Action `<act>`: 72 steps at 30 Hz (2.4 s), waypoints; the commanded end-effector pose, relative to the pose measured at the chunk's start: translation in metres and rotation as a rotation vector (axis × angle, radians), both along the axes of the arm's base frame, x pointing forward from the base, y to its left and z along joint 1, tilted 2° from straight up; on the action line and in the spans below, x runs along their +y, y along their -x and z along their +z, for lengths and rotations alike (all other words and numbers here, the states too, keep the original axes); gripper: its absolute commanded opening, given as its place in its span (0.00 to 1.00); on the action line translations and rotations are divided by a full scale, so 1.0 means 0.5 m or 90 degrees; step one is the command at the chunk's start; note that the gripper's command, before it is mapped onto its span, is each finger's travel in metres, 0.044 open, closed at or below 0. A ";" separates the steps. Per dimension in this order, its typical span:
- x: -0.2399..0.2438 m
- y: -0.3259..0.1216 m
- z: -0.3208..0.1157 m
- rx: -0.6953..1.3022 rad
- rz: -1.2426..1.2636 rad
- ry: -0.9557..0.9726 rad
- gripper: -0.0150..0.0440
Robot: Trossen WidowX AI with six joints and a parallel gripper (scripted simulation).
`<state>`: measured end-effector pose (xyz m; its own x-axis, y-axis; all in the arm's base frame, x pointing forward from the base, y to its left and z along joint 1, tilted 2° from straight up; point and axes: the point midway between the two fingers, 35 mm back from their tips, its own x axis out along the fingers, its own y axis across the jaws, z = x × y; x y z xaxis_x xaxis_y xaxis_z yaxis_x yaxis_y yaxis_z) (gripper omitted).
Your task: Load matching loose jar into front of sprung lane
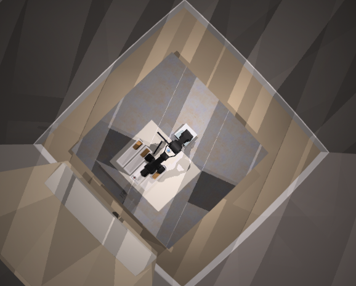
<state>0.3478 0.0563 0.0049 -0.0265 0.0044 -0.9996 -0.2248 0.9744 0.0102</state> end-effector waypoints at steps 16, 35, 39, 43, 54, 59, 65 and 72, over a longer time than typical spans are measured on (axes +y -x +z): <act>0.001 -0.009 -0.012 -0.015 -0.002 -0.002 0.25; 0.001 -0.007 -0.025 -0.015 -0.002 -0.002 0.25; 0.001 -0.006 -0.027 -0.015 -0.002 -0.002 0.25; 0.001 -0.005 -0.027 -0.015 -0.002 -0.002 0.25; 0.000 -0.001 -0.027 -0.015 -0.002 -0.002 0.25; -0.001 0.000 -0.027 -0.015 -0.002 -0.002 0.25; -0.001 0.002 -0.027 -0.015 -0.002 -0.002 0.25; -0.002 0.005 -0.027 -0.015 -0.002 -0.002 0.25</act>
<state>0.3432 0.0554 -0.0089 -0.0162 0.0059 -0.9999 -0.2242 0.9745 0.0094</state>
